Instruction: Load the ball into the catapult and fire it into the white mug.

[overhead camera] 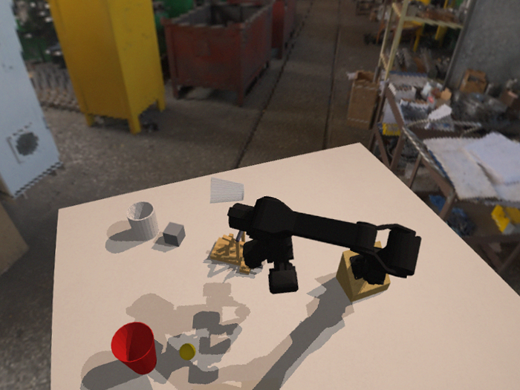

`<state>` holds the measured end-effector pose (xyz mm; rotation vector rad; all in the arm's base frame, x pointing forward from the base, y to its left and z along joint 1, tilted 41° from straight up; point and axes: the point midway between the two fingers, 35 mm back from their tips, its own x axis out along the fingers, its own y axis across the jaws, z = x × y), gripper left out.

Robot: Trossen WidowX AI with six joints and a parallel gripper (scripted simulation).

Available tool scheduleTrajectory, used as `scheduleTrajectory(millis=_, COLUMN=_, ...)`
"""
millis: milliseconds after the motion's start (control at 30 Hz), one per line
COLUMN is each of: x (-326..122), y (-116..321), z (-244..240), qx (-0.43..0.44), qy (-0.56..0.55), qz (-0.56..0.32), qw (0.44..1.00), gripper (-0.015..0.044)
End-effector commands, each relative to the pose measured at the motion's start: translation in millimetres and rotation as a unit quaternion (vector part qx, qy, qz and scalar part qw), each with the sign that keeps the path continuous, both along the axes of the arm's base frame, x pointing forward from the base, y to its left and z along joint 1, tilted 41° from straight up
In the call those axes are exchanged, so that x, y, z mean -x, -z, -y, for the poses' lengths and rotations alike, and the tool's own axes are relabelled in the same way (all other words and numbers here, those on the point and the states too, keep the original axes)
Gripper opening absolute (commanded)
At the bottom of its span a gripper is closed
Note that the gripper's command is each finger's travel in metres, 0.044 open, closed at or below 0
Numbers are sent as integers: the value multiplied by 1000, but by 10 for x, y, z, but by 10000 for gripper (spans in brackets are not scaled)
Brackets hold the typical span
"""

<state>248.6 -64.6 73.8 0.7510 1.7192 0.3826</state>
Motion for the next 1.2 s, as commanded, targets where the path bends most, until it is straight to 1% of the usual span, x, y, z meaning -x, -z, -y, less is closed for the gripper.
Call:
scheduleTrajectory(millis=0, x=-41, y=127, z=135, qx=-2, qy=6, qz=-19, qw=1000, gripper=0)
scheduleTrajectory(millis=600, x=-57, y=743, z=604, qx=-22, qy=35, qz=-95, qw=995, gripper=0)
scheduleTrajectory(millis=1167, x=138, y=1393, z=921, qx=-50, qy=57, qz=-161, qw=984, gripper=0)
